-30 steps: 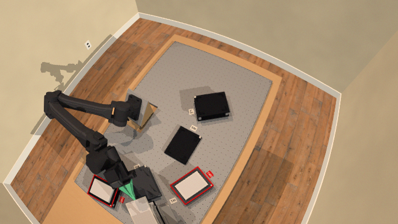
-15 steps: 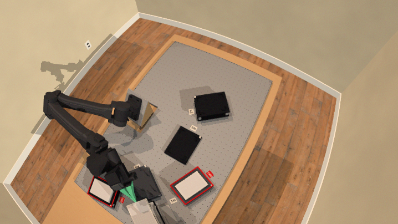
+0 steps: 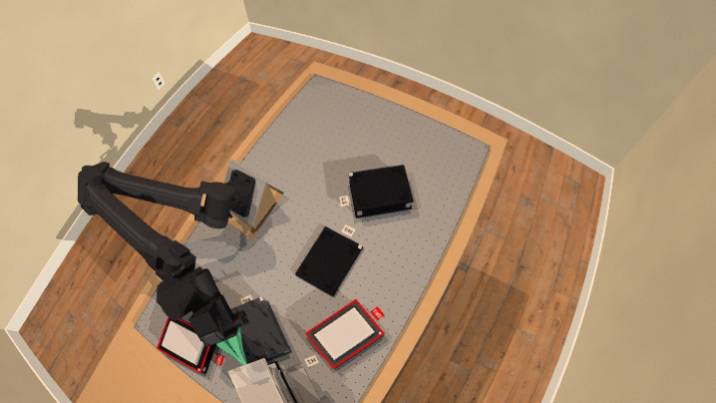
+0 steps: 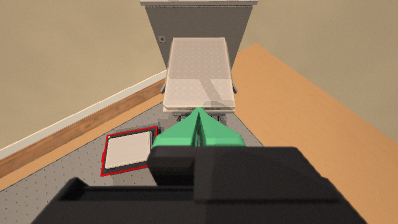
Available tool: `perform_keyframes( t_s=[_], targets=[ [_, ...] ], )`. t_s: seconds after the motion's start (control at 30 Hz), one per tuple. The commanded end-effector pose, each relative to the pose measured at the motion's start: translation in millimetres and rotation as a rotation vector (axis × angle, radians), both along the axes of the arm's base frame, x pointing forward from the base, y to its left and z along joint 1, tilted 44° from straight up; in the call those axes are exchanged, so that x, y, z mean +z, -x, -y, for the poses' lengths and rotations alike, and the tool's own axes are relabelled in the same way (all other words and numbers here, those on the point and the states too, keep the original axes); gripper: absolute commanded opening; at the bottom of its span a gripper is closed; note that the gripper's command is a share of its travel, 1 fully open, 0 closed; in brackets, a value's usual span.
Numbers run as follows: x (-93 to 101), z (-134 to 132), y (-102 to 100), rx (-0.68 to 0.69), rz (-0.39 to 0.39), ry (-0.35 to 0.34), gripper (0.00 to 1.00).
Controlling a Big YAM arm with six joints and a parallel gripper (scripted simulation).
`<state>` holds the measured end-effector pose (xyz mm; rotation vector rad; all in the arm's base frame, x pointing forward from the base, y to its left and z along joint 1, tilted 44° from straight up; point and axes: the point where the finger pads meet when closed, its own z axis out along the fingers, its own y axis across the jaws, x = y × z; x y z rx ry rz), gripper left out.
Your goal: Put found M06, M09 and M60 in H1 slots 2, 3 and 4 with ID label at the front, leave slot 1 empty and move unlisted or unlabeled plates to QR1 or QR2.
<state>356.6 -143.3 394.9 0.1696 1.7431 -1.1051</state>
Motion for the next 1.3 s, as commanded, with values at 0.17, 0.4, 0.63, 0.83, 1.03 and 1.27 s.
perform_keyframes(
  t_s=[0.17,0.4,0.63,0.83,1.03,1.27],
  targets=[
    [35.4,7,-8,-0.01,0.062,0.012,0.0],
    [35.4,7,-8,-0.01,0.062,0.012,0.0],
    [35.4,7,-8,-0.01,0.062,0.012,0.0],
    [35.4,7,-8,-0.01,0.062,0.012,0.0],
    [35.4,7,-8,-0.01,0.062,0.012,0.0],
    [5.0,0,5,-0.005,0.013,0.003,0.0]
  ],
)
